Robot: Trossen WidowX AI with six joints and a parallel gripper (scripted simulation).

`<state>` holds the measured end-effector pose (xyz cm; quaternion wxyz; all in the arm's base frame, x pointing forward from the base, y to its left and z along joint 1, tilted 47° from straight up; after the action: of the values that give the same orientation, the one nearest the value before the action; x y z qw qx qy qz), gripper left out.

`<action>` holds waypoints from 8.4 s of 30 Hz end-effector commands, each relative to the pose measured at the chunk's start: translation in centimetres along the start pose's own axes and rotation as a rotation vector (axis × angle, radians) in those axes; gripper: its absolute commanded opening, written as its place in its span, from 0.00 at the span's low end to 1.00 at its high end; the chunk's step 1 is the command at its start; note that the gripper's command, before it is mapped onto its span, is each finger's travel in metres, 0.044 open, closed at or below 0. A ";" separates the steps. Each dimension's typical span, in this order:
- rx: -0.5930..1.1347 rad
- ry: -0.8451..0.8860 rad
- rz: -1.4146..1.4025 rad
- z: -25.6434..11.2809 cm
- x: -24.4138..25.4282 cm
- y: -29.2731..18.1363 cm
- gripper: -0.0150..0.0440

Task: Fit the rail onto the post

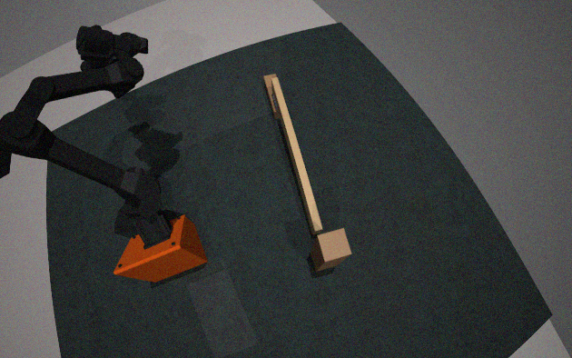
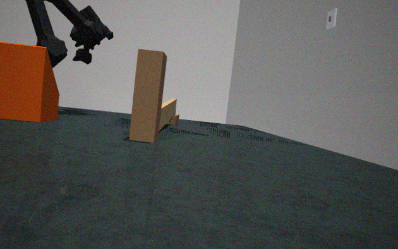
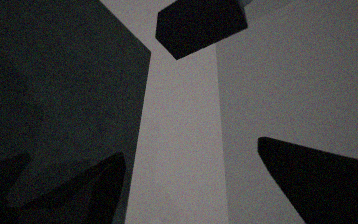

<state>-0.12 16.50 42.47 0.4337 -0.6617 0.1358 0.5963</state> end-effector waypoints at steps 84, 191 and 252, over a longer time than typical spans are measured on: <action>1.343 0.285 2.039 -41.1 40.0 2.8 1.00; 1.340 0.282 2.038 -40.2 42.4 2.1 0.25; 1.340 0.282 2.039 -40.4 41.5 2.5 0.25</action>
<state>35.73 -0.48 -0.01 0.0009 0.0364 0.9190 0.3925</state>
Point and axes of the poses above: the point midway between the two fingers, 35 mm back from their tips, its own z axis out along the fingers, its own x axis across the jaws, y = z × x, the point moved 3 cm from there along -z, back along the fingers, and after that the axes turned 7 degrees about -z, right-handed, at the moved point
